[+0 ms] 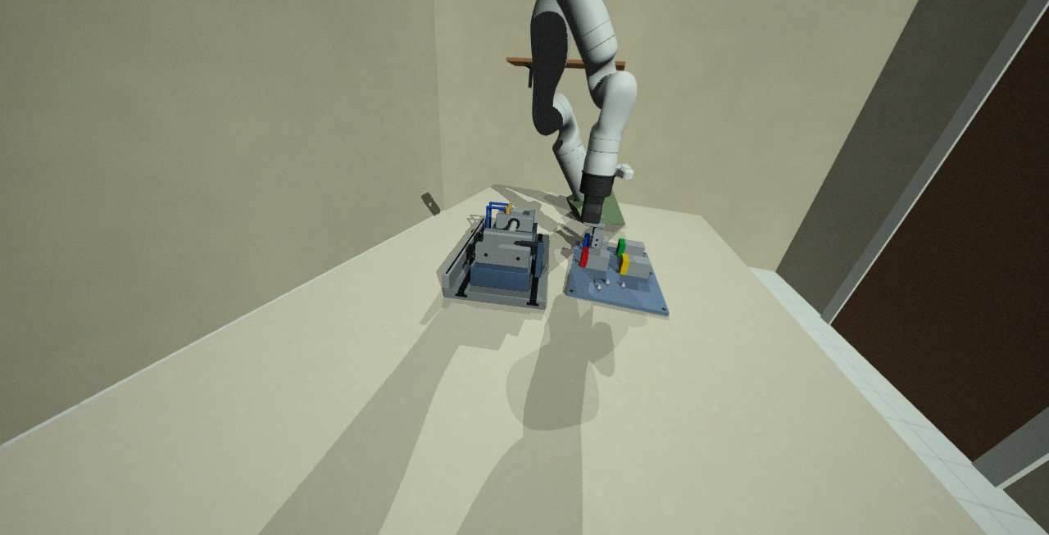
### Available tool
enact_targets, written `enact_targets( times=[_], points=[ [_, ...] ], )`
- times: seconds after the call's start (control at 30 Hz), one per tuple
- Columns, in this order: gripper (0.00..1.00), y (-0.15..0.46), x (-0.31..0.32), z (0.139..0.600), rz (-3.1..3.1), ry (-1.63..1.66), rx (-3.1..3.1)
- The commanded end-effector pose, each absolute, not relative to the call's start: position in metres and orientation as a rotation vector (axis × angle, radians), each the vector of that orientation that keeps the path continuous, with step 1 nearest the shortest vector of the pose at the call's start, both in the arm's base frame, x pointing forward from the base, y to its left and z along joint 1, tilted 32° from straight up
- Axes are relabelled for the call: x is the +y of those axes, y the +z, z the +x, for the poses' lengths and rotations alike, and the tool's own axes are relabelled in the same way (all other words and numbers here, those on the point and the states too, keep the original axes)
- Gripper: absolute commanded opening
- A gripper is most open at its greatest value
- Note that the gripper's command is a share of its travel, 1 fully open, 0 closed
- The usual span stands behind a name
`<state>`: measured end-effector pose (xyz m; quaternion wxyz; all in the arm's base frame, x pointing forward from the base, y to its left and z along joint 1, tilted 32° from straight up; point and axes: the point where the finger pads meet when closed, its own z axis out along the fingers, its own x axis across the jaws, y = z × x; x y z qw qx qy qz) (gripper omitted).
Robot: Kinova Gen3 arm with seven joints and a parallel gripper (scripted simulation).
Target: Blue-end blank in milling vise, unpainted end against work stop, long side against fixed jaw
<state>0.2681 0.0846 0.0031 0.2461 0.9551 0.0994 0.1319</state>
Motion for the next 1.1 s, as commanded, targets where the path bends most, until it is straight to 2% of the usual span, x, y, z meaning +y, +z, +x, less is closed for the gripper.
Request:
enact_targets(
  times=[0.0,0.27,0.3,1.07],
  points=[
    [1.0,0.0034,0.0853,0.2683,2.607,0.362,0.272],
    [1.0,0.0037,0.0856,0.2683,2.607,0.362,0.272],
    [0.0,0.0037,0.0855,0.2682,2.606,0.361,0.272],
    [0.0,0.0037,0.0855,0.2683,2.606,0.361,0.272]
  ],
)
